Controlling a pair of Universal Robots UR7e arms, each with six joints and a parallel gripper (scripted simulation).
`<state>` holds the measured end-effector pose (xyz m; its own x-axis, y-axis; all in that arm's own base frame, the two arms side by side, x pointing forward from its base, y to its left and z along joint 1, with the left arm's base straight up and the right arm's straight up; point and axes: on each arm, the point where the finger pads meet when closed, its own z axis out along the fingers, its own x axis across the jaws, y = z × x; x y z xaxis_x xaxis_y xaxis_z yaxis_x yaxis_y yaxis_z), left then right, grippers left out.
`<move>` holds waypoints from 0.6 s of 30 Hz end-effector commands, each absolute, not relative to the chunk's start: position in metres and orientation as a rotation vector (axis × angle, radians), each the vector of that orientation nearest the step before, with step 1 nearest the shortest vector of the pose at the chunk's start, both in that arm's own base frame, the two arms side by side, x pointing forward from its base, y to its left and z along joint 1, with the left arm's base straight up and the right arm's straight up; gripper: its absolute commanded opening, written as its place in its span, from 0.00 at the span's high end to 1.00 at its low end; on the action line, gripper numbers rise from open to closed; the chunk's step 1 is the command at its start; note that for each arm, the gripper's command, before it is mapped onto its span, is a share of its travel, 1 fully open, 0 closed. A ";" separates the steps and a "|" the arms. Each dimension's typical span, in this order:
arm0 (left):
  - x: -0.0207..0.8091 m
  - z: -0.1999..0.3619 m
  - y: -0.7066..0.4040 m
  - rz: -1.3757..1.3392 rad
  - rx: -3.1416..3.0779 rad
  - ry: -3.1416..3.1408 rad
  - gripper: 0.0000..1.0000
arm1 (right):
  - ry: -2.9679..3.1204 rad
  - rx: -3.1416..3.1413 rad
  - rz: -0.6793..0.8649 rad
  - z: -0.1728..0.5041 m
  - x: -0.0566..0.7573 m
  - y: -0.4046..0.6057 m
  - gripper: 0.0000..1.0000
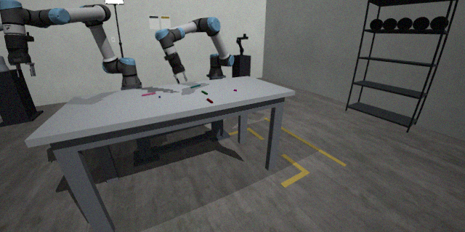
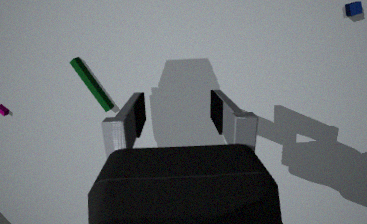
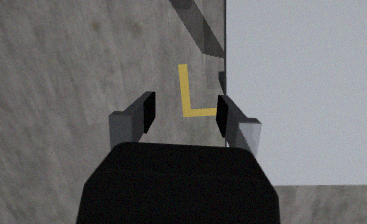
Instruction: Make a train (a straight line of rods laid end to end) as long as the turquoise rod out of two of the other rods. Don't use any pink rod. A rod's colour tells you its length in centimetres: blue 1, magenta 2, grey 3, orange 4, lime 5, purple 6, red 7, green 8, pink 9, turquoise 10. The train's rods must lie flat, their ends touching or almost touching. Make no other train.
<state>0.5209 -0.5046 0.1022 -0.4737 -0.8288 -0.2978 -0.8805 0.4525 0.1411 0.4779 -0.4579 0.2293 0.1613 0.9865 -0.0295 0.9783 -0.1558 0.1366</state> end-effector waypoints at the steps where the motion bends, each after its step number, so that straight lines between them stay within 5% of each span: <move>1: 0.513 0.092 -0.553 0.280 -1.409 2.660 0.00 | 1.757 2.466 0.091 0.230 0.430 -0.473 0.00; 18: 0.478 0.081 -0.665 -0.004 -1.148 2.924 0.00 | 0.726 3.011 0.038 0.216 0.170 -0.480 0.00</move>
